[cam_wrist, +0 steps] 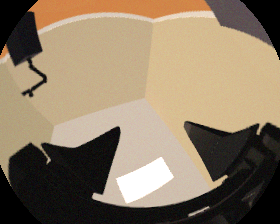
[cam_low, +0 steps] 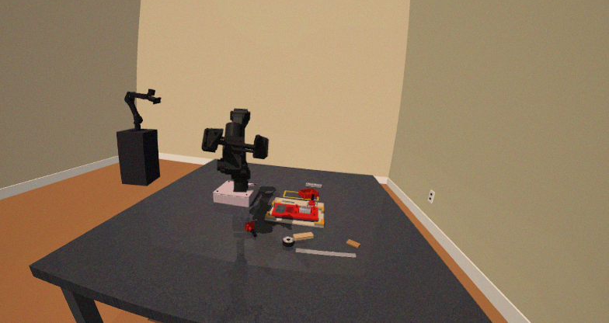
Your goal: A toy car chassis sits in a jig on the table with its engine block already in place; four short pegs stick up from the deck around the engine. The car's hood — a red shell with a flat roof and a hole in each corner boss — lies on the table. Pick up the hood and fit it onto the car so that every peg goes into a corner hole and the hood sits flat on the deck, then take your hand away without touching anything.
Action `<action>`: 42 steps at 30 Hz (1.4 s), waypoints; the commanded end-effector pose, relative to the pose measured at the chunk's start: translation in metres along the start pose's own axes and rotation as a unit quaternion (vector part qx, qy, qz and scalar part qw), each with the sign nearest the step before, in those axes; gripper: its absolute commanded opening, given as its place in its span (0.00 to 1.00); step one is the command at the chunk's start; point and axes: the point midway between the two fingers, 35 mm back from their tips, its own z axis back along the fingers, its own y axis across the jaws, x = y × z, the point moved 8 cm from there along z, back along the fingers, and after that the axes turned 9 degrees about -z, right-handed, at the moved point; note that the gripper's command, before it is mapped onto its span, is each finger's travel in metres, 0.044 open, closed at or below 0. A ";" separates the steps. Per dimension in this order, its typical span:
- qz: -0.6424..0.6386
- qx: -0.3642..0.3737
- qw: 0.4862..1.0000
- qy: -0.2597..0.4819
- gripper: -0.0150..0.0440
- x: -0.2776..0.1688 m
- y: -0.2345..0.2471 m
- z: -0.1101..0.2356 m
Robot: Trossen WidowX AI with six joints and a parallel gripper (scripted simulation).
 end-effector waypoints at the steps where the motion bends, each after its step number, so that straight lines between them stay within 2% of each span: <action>1: 0.000 0.000 1.000 0.000 0.96 0.000 0.000 0.000; 2: 0.000 0.000 1.000 0.000 0.91 0.000 0.000 0.000; 4: 0.012 -0.007 1.000 -0.005 1.00 0.002 -0.006 0.000; 11: 0.134 -0.092 0.986 -0.045 1.00 0.022 -0.073 0.004; 21: 0.315 -0.241 0.917 -0.045 1.00 0.040 -0.169 0.033; 31: 0.478 -0.388 0.787 0.033 1.00 0.045 -0.253 0.086; 42: 0.604 -0.499 0.589 0.197 1.00 0.040 -0.321 0.164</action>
